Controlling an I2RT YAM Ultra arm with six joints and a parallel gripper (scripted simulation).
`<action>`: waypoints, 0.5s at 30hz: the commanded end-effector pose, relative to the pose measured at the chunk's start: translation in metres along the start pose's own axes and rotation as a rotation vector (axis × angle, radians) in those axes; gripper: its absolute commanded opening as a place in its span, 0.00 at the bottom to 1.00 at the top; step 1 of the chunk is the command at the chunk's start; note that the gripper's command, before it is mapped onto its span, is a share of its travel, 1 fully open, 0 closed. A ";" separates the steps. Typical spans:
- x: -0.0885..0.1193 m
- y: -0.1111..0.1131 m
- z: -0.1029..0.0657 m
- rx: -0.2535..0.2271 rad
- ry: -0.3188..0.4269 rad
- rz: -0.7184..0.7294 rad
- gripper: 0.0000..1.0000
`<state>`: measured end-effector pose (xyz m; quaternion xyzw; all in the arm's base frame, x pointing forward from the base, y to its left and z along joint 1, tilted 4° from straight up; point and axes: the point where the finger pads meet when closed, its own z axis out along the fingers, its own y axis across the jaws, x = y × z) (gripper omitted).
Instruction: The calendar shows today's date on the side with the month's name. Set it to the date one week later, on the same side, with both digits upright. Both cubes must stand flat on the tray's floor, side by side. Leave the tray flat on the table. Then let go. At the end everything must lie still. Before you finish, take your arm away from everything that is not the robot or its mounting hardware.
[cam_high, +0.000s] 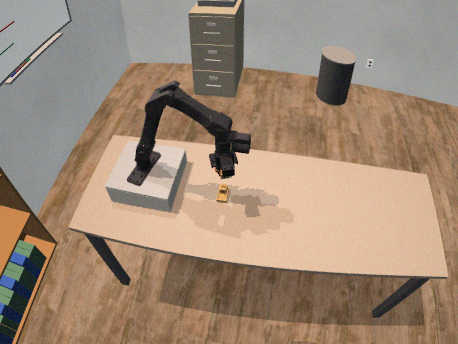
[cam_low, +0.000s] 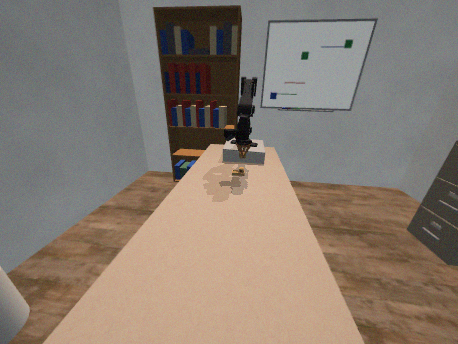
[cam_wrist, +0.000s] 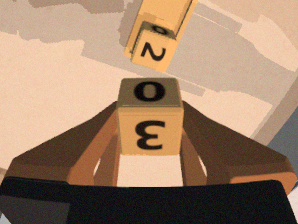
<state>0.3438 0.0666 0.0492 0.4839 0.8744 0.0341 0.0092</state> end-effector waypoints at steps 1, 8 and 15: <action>0.006 0.006 -0.003 -0.010 -0.012 -0.191 0.26; 0.027 0.014 -0.002 -0.009 -0.013 -0.474 0.26; 0.045 0.020 0.000 -0.008 -0.013 -0.710 0.26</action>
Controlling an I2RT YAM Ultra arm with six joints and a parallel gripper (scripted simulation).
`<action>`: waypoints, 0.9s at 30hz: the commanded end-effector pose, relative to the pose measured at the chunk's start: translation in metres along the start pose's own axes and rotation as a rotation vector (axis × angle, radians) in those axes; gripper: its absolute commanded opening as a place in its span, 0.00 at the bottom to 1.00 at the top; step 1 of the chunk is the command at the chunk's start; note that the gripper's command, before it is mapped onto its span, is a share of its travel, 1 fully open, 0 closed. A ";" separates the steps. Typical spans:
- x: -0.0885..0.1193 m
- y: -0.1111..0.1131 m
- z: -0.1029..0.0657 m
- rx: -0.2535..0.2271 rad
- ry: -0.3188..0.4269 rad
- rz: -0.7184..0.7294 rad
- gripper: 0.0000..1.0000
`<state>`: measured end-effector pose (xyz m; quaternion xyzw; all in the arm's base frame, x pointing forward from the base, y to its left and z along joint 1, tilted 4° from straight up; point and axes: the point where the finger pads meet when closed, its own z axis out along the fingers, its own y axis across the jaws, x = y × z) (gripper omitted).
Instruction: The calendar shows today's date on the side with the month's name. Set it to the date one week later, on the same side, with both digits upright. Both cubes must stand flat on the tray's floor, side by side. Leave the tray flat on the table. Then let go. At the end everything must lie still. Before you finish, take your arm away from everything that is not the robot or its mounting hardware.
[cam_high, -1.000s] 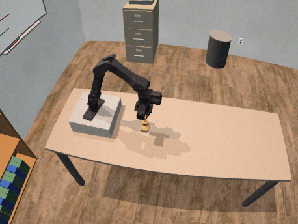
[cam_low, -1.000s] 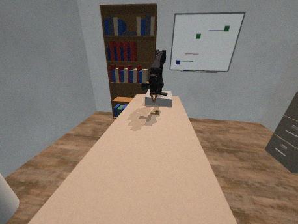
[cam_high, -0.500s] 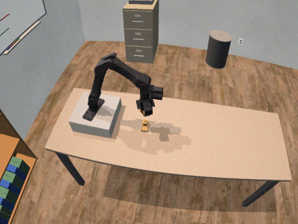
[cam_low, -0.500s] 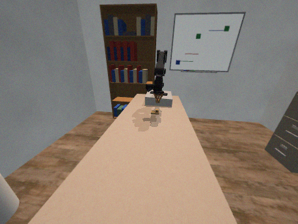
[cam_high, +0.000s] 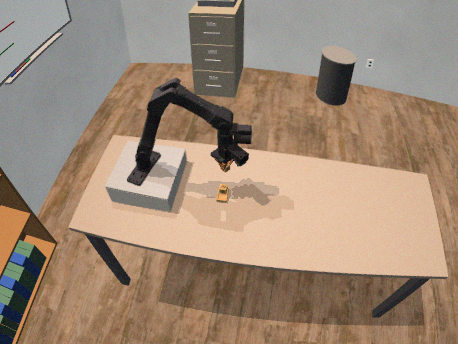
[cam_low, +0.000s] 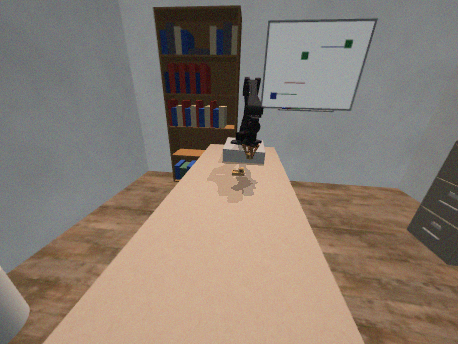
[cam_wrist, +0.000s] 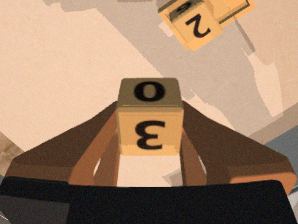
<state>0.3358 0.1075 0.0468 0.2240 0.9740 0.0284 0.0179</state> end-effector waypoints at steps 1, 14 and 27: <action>0.002 0.008 -0.004 -0.008 -0.015 -0.153 0.26; 0.029 0.035 -0.001 -0.006 -0.017 -0.627 0.26; 0.030 0.036 -0.001 -0.006 -0.017 -0.650 0.26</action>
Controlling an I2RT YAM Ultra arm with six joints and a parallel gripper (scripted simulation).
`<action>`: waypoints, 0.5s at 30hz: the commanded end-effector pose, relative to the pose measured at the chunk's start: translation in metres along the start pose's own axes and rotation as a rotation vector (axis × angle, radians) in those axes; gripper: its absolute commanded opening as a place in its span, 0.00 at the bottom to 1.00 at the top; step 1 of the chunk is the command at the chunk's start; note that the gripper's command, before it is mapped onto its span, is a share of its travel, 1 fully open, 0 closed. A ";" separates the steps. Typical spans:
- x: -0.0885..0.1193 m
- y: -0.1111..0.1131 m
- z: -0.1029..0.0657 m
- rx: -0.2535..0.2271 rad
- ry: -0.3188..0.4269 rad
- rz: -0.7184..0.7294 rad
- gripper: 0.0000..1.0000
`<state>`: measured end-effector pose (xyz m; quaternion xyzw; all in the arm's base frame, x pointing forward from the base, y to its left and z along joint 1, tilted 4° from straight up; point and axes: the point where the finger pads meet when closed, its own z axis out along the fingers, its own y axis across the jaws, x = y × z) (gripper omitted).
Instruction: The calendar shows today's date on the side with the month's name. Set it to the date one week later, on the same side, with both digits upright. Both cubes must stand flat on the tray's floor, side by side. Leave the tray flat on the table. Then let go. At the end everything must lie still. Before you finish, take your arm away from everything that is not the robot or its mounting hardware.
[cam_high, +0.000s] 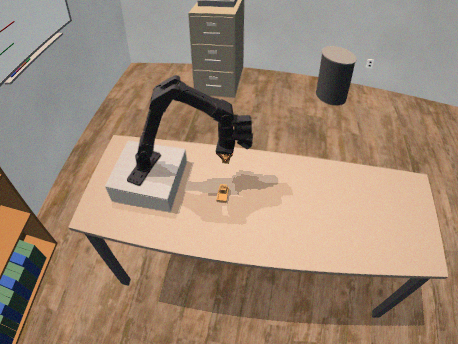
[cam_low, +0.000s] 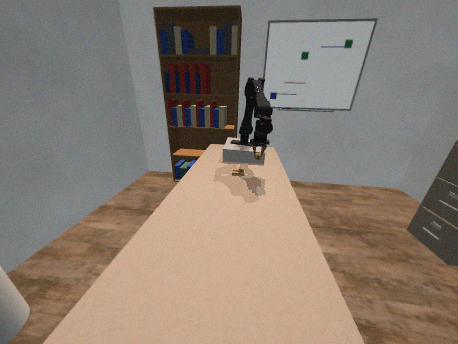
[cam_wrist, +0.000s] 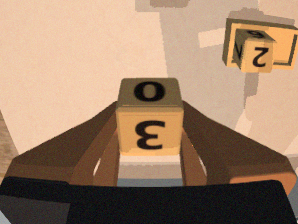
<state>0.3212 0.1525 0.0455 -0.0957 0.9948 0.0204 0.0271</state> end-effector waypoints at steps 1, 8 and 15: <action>-0.003 0.001 -0.004 -0.003 -0.016 -0.006 0.26; -0.004 0.001 0.001 -0.003 -0.015 -0.012 0.26; -0.004 0.000 0.024 -0.003 -0.015 -0.012 0.26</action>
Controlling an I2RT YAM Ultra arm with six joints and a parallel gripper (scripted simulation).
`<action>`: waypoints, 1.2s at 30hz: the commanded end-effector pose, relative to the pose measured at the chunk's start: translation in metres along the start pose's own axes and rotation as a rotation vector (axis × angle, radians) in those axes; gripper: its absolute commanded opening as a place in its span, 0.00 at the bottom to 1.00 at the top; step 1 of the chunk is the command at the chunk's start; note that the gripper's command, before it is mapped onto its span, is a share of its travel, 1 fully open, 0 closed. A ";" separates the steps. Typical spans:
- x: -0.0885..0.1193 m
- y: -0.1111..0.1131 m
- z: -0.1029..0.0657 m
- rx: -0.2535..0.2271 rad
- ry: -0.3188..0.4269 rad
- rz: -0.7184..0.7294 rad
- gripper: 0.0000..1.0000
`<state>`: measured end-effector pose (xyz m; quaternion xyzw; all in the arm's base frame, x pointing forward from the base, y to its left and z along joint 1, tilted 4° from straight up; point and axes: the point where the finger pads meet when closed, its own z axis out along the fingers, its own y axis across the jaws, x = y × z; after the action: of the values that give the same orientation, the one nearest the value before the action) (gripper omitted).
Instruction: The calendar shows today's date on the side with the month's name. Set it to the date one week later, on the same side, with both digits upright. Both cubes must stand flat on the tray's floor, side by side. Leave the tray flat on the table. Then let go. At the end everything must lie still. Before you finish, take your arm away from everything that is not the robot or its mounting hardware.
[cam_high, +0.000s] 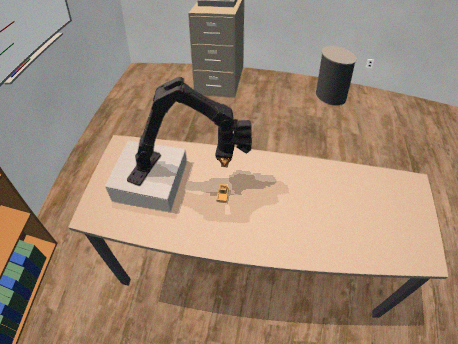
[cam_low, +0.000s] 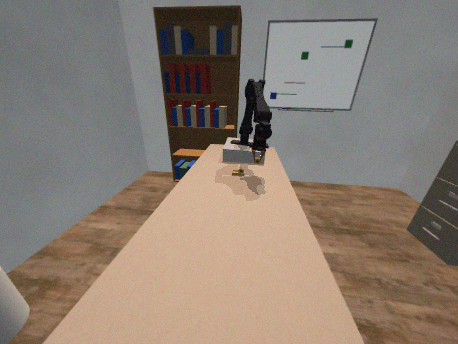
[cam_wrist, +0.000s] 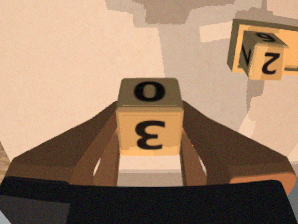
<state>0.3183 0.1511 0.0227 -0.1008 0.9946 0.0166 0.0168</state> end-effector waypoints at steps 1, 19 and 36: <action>-0.009 0.002 0.006 -0.008 -0.037 -0.002 0.26; -0.011 0.002 0.067 -0.008 -0.037 -0.002 0.26; -0.012 0.002 0.069 -0.008 -0.037 -0.002 0.26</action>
<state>0.3286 0.1565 -0.0495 -0.1016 0.9942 0.0205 0.0285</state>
